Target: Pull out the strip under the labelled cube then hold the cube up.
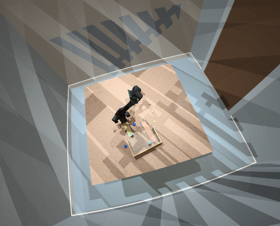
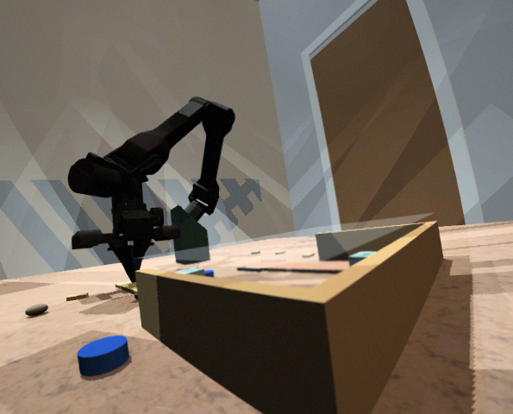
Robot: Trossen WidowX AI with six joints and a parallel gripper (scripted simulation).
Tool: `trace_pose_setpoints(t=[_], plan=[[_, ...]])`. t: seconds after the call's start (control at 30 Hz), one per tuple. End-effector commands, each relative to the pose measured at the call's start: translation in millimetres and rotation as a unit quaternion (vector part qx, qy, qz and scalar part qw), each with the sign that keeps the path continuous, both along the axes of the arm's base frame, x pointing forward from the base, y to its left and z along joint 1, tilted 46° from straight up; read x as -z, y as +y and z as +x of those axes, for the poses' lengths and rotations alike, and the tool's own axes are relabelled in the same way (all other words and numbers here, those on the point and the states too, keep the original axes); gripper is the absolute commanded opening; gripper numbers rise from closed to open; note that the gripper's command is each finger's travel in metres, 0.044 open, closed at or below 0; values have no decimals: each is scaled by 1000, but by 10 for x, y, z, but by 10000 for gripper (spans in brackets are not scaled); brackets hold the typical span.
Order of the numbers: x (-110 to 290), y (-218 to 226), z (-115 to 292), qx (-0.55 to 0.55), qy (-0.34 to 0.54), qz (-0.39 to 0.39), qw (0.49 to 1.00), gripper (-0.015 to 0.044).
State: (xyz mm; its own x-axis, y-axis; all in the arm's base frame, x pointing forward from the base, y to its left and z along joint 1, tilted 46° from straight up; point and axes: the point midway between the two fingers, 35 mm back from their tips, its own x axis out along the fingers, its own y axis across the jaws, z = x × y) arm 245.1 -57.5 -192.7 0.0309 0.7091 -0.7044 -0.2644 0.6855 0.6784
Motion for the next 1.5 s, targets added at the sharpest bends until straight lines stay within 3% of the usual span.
trace_pose_setpoints(t=[0.0, 1.03, 1.2, 1.37, 1.47], plan=[[29, 63, -156, -9, 14, 4, 1000, 0], [33, 60, -178, -9, 14, 4, 1000, 0], [-262, -300, -73, -9, 13, 2, 1000, 0], [-280, -317, -74, -9, 14, 2, 1000, 0], [-308, -281, 71, -24, -2, 2, 1000, 79]])
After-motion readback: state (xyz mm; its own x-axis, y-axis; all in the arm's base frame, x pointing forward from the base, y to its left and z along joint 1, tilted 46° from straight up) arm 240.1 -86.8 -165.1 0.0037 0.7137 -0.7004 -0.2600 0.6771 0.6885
